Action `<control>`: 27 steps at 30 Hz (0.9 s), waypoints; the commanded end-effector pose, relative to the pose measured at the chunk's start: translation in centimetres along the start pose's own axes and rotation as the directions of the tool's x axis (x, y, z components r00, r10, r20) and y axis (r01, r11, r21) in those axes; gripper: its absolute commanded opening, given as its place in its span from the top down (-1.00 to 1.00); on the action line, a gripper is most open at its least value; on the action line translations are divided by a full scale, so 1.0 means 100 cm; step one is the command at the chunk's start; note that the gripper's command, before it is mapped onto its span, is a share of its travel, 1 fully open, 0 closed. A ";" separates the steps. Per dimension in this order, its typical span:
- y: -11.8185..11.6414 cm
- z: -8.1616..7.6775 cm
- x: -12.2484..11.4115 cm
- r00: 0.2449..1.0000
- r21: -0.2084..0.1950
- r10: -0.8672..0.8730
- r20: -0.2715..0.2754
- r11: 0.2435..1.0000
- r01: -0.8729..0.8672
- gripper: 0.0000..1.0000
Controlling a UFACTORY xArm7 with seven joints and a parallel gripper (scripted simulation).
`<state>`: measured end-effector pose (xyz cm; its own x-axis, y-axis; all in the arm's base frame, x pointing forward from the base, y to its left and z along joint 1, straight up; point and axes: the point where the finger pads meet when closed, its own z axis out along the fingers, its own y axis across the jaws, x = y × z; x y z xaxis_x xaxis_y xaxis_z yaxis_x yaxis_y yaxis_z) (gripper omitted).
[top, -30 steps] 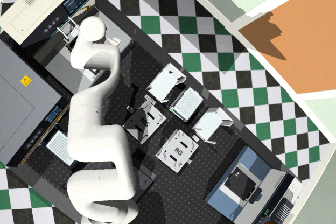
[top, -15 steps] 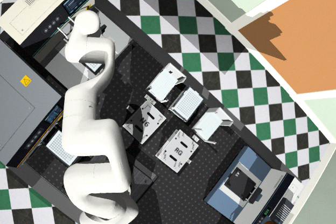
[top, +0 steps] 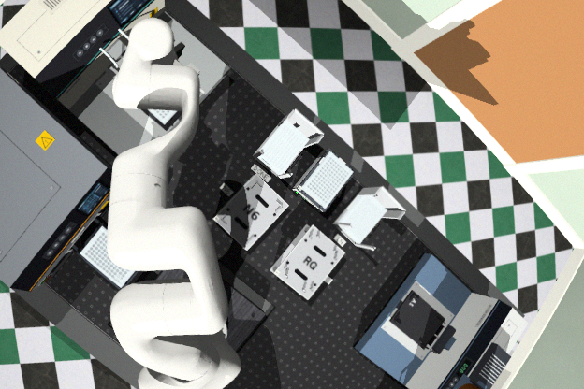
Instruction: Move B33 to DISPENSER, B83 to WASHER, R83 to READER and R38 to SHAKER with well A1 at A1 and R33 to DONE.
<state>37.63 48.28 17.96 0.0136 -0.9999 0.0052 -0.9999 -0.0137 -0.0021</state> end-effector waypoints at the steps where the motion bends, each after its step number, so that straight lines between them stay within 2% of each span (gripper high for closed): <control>1: -0.001 -0.003 -0.001 1.000 0.004 0.000 0.005 1.000 0.000 -1.00; 18: -0.001 -0.003 -0.001 1.000 0.004 0.000 0.005 1.000 0.000 -1.00; 20: -0.001 0.000 -0.001 1.000 -0.063 0.000 0.004 0.998 0.000 -1.00; 27: -0.001 0.008 -0.001 1.000 -0.066 0.000 0.004 0.998 0.000 -1.00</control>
<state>37.72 48.20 16.97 0.0122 -0.9999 0.0061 -0.9977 -0.0118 0.0674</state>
